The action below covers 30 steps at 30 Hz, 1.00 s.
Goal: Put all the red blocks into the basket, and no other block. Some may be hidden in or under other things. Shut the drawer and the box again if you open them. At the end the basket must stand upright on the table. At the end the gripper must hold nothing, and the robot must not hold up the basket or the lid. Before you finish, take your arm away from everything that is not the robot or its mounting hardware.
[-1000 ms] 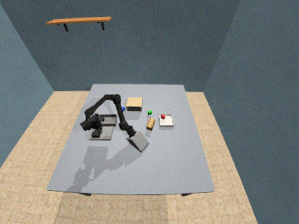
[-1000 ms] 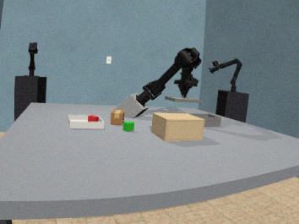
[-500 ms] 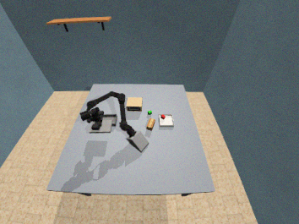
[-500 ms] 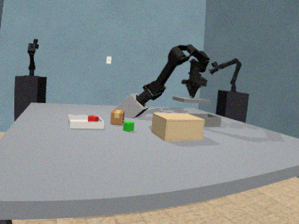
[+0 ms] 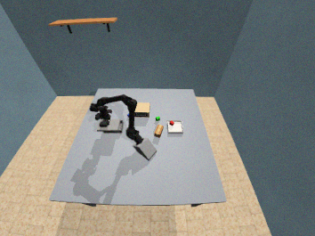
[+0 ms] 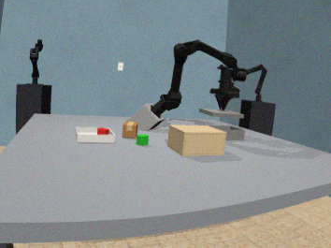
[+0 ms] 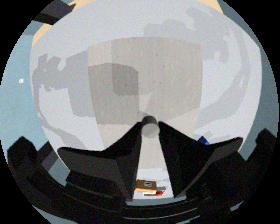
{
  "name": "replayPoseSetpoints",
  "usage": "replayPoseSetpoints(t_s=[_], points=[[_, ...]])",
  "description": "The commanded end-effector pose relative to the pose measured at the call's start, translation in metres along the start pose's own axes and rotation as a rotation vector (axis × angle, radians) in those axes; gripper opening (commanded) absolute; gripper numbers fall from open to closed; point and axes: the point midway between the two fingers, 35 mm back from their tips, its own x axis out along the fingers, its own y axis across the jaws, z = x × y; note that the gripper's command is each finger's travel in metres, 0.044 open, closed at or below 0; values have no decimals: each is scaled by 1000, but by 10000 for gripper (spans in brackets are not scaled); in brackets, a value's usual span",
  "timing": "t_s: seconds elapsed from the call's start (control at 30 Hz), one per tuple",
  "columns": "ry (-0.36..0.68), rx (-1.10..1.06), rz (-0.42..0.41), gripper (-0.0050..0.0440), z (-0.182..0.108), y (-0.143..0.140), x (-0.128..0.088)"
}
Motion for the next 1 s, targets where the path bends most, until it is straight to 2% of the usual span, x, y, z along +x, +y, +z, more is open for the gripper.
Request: replayPoseSetpoints(t_s=[0.0, 0.4, 0.6, 0.97], points=[[-8, -37, -38, 0, -9, -45, -5], [-8, -37, -38, 0, -10, -47, -5], [-8, -37, -38, 0, -10, -48, 32], [-8, -37, -38, 0, -10, -48, 32]])
